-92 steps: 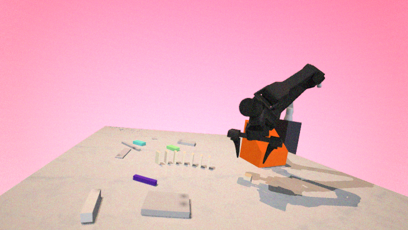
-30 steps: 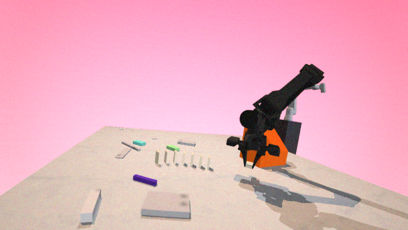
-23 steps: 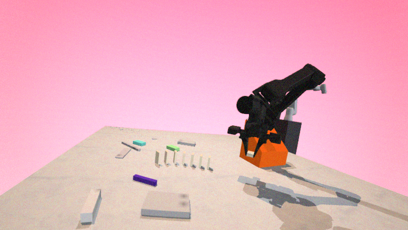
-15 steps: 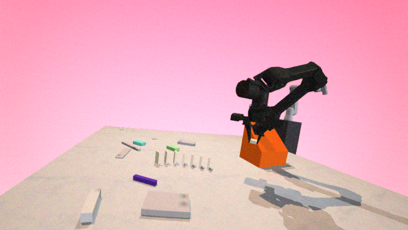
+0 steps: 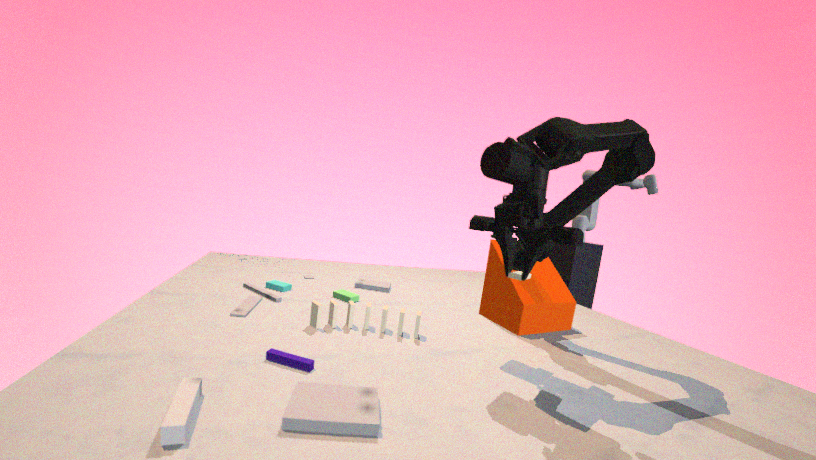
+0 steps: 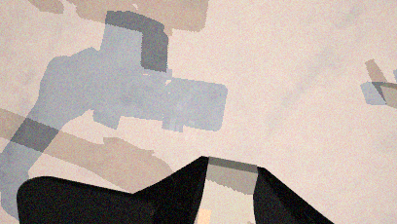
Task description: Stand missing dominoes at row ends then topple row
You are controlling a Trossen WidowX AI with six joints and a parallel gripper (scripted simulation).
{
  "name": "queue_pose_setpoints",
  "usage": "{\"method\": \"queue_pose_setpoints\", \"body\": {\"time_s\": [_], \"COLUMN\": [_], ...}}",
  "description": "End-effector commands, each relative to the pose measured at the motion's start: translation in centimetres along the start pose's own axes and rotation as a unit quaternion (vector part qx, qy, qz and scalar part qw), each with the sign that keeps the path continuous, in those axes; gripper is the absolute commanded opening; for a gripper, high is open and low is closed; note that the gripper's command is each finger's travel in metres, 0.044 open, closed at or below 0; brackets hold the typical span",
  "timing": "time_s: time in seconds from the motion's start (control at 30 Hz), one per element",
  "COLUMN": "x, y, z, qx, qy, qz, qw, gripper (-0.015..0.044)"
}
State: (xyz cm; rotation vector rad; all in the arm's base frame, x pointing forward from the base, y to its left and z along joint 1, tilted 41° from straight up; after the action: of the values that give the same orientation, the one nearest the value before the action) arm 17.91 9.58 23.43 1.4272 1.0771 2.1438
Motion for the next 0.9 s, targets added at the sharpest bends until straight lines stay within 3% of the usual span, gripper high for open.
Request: {"method": "queue_pose_setpoints", "body": {"time_s": [0.0, 0.47, 0.87], "x": [2.5, 2.6, 2.4], "y": [0.0, 0.0, -4.7], "z": [2.6, 2.7, 3.4], "qx": [-0.002, -0.002, -0.073], "qy": [-0.202, -0.207, -0.119], "qz": [0.001, -0.001, -0.110], "qw": [0.979, 0.978, 0.984], "gripper": [0.0107, 0.0107, 0.0107]}}
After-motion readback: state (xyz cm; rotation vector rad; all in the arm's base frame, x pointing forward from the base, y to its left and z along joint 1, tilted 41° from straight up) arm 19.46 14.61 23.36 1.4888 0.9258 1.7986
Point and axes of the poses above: the point midway between the two fingers, 35 mm back from their tips, its own y axis back along the fingers, its own x axis across the jaws, z = x × y, the point moved 10 cm from there along y, back along the fingers, and after that the axes turned 7 degrees about -y, right-handed, at the moved point
